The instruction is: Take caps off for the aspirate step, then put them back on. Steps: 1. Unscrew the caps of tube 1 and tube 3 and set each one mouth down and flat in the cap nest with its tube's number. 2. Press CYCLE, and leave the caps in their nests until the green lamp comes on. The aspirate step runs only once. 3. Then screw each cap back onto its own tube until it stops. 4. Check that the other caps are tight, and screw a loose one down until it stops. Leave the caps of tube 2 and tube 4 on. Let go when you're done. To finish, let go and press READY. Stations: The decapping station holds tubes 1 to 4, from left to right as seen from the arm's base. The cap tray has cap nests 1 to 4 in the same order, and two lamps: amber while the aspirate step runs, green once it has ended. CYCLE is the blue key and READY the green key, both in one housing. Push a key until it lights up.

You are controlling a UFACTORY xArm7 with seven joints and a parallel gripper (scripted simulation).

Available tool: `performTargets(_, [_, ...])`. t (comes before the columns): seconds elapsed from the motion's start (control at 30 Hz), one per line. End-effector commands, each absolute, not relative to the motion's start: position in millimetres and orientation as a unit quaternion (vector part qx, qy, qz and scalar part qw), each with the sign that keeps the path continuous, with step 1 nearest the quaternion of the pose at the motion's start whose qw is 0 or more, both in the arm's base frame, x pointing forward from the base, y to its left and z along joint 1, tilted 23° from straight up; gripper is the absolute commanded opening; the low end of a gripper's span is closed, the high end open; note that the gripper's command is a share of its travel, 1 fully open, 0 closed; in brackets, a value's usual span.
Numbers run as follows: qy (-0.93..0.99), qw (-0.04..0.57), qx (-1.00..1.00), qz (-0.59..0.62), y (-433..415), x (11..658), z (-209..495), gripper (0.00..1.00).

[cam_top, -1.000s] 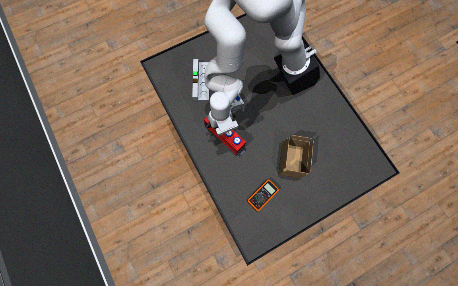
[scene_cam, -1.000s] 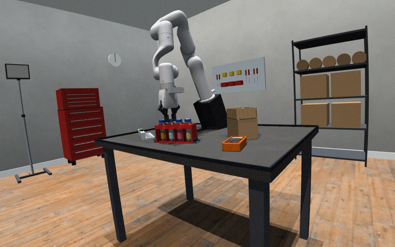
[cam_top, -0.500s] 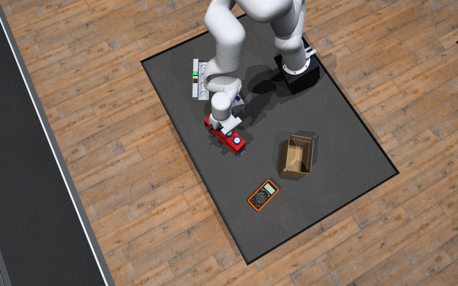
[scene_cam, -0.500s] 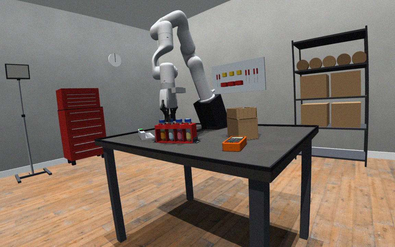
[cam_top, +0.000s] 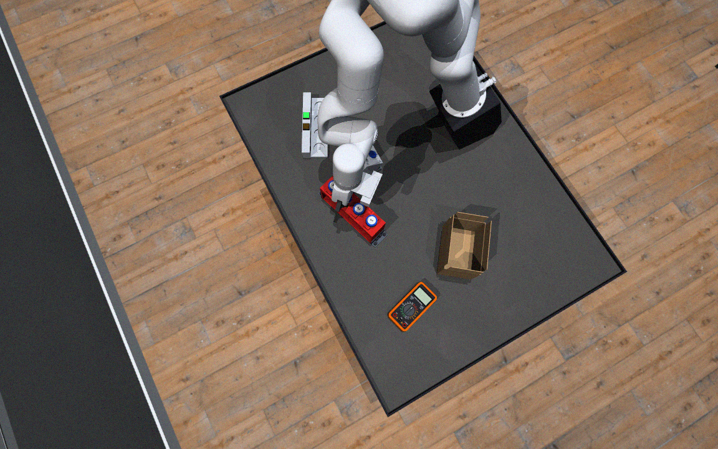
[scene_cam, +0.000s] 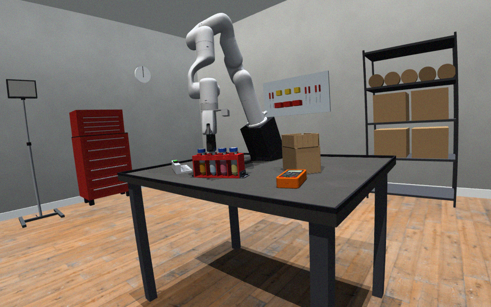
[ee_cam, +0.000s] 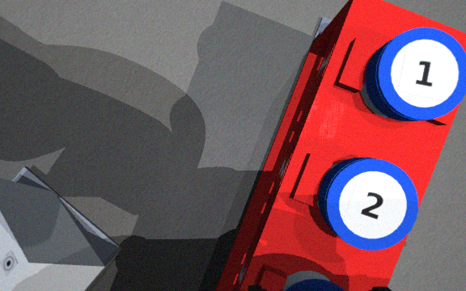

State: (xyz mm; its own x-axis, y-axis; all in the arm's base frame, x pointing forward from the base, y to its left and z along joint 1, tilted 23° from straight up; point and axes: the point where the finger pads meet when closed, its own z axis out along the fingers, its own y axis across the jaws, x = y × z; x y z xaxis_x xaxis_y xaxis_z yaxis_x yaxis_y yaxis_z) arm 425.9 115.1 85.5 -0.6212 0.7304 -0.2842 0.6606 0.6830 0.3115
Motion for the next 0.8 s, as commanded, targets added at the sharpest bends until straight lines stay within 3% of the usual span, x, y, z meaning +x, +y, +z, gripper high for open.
performTargets(0.0, [0.905,0.185,0.374,0.087,115.3,426.7,86.8,0.46])
performTargets(0.1, [0.905,0.185,0.374,0.087,115.3,426.7,86.9,0.46])
performTargets(0.13, [0.905,0.185,0.374,0.087,115.3,426.7,86.9,0.00])
performTargets(0.77, [0.870,0.177,0.448,0.102,115.3,426.7,86.7,0.00])
